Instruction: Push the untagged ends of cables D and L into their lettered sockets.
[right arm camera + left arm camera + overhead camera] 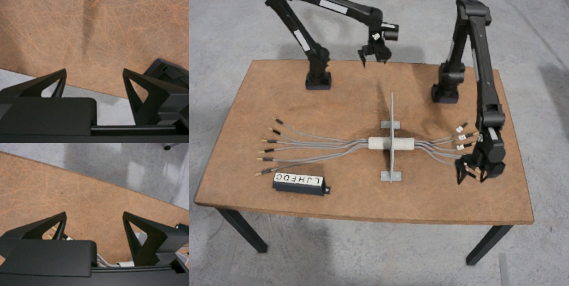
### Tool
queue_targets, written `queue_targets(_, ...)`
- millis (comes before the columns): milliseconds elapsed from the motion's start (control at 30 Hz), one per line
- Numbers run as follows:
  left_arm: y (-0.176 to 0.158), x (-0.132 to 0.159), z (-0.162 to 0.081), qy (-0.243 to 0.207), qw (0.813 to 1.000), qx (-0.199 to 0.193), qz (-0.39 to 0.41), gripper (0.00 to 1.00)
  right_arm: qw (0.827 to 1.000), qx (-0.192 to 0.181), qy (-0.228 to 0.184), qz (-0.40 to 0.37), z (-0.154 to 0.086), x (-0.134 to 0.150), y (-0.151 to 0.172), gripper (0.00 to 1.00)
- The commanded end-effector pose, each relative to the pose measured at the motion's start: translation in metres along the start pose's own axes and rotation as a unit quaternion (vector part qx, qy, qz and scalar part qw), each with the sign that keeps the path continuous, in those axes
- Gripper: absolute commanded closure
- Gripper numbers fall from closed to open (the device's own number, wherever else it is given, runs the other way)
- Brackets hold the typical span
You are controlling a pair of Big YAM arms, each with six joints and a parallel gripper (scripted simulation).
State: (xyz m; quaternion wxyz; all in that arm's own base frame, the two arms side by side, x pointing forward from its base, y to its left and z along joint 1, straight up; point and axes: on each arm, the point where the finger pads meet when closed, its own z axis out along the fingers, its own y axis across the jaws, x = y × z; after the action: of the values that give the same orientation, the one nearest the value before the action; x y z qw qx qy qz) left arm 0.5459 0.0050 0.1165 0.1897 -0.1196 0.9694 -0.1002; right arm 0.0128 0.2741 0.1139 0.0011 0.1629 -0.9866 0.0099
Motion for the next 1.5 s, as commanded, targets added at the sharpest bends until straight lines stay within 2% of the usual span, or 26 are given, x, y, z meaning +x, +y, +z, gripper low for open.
queue_targets(0,-0.002,-0.004,-0.004,-0.006,1.000,0.001,0.001,0.00,1.000,-0.004,-0.001,0.000,-0.003,-0.001,0.002,0.00)
queue_targets(567,-0.002,-0.004,-0.004,-0.006,1.000,0.001,0.001,0.00,1.000,-0.004,-0.001,0.000,-0.003,-0.001,0.002,0.00)
queue_targets(633,0.000,0.004,-0.008,-0.011,1.000,0.001,0.010,0.00,1.000,0.007,0.002,-0.001,0.002,0.000,-0.014,0.00)
queue_targets(800,0.014,0.028,-0.020,-0.029,0.999,-0.010,0.025,0.00,1.000,0.015,-0.016,0.004,-0.005,-0.015,-0.053,0.00)
queue_targets(967,0.035,0.084,-0.045,-0.061,0.996,-0.035,0.052,0.00,0.998,0.029,-0.064,0.010,-0.021,-0.046,-0.126,0.00)
queue_targets(1033,0.042,0.101,-0.053,-0.071,0.995,-0.043,0.059,0.00,0.996,0.024,-0.088,0.014,-0.035,-0.060,-0.141,0.00)
queue_targets(1100,0.042,0.101,-0.053,-0.071,0.995,-0.043,0.059,0.00,0.996,0.024,-0.088,0.014,-0.035,-0.060,-0.141,0.00)
queue_targets(1333,0.062,0.156,-0.075,-0.094,0.990,-0.068,0.078,0.00,0.987,0.035,-0.146,0.050,-0.051,-0.101,-0.209,0.00)
queue_targets(1367,0.064,0.162,-0.078,-0.096,0.990,-0.070,0.080,0.00,0.984,0.033,-0.163,0.058,-0.065,-0.111,-0.216,0.00)
queue_targets(1467,0.070,0.180,-0.084,-0.098,0.989,-0.078,0.084,0.00,0.981,0.041,-0.176,0.076,-0.069,-0.127,-0.243,0.00)
